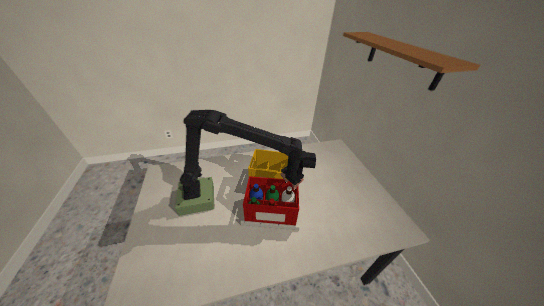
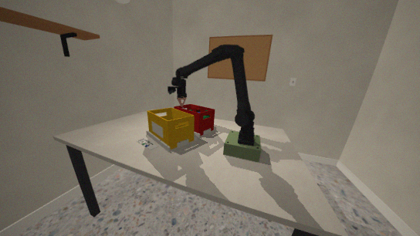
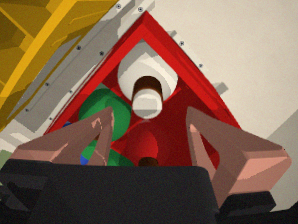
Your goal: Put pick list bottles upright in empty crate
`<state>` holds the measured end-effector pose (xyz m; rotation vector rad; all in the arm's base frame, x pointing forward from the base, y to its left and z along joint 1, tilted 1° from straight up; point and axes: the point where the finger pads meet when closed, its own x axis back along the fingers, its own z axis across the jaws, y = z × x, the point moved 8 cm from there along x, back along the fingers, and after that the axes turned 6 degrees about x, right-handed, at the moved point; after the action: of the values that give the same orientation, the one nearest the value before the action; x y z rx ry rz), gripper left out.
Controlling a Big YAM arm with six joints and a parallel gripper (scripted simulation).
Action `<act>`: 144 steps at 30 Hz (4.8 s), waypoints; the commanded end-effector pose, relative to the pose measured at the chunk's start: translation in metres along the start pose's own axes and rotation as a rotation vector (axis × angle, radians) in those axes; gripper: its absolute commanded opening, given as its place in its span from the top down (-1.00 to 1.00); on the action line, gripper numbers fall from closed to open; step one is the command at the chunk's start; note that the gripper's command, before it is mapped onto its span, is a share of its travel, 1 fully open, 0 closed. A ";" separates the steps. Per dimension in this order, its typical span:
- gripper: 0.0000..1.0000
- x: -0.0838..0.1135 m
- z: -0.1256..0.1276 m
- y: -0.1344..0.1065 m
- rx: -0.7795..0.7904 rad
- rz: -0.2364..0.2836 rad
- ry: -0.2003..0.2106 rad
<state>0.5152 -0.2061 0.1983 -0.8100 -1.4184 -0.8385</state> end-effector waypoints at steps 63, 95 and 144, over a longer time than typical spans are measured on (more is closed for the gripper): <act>-0.21 -0.037 0.007 0.002 0.000 -0.009 -0.015; 1.00 -0.031 0.010 0.000 0.003 -0.014 -0.018; 1.00 0.028 0.001 0.005 0.002 -0.043 -0.054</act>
<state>0.5054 -0.2012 0.1620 -0.8131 -1.3956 -0.8327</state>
